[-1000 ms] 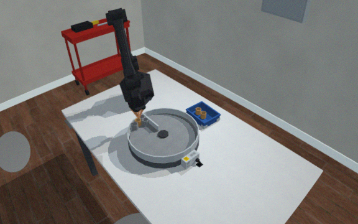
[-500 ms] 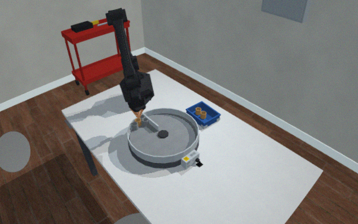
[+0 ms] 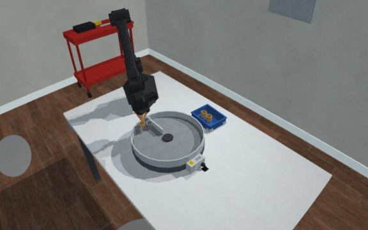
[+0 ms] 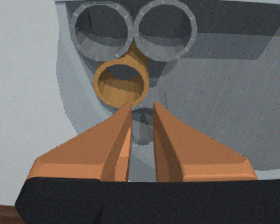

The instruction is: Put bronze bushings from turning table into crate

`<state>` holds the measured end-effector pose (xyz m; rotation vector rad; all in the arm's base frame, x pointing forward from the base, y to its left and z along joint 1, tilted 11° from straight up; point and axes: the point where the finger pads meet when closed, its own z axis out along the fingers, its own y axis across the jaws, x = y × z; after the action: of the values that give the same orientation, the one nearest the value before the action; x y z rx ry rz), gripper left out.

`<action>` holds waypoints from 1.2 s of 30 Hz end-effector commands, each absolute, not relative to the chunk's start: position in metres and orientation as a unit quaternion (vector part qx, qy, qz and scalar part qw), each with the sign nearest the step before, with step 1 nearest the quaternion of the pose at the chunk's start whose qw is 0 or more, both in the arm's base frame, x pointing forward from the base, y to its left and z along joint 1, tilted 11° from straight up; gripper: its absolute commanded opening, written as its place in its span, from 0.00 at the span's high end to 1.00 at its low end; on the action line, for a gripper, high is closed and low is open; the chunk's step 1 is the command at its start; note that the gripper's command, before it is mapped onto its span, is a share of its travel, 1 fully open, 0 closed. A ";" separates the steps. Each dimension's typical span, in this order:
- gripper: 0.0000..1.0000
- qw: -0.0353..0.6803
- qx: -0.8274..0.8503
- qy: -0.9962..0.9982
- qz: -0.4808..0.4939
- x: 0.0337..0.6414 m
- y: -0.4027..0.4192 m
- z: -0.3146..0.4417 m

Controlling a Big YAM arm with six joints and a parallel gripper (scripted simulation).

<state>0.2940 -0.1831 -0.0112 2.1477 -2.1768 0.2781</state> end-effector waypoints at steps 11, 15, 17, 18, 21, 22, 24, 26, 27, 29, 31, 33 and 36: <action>0.87 0.032 0.701 -0.706 0.096 0.301 -0.192 -0.034; 0.87 0.028 0.700 -0.705 0.111 0.307 -0.194 -0.021; 0.87 0.031 0.701 -0.705 0.101 0.305 -0.193 -0.028; 0.87 0.031 0.701 -0.705 0.100 0.304 -0.193 -0.029; 0.87 0.031 0.701 -0.705 0.100 0.304 -0.193 -0.029; 0.87 0.031 0.701 -0.705 0.100 0.304 -0.193 -0.029; 0.87 0.031 0.701 -0.705 0.100 0.304 -0.193 -0.029; 0.87 0.031 0.701 -0.705 0.100 0.304 -0.193 -0.029; 0.87 0.031 0.701 -0.705 0.100 0.304 -0.193 -0.029; 0.87 0.031 0.701 -0.705 0.100 0.304 -0.193 -0.029; 0.87 0.031 0.701 -0.705 0.100 0.304 -0.193 -0.029; 0.87 0.031 0.701 -0.705 0.100 0.304 -0.193 -0.029; 0.87 0.031 0.701 -0.705 0.100 0.304 -0.193 -0.029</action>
<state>0.2953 -0.1861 -0.0342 2.1496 -2.1744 0.2756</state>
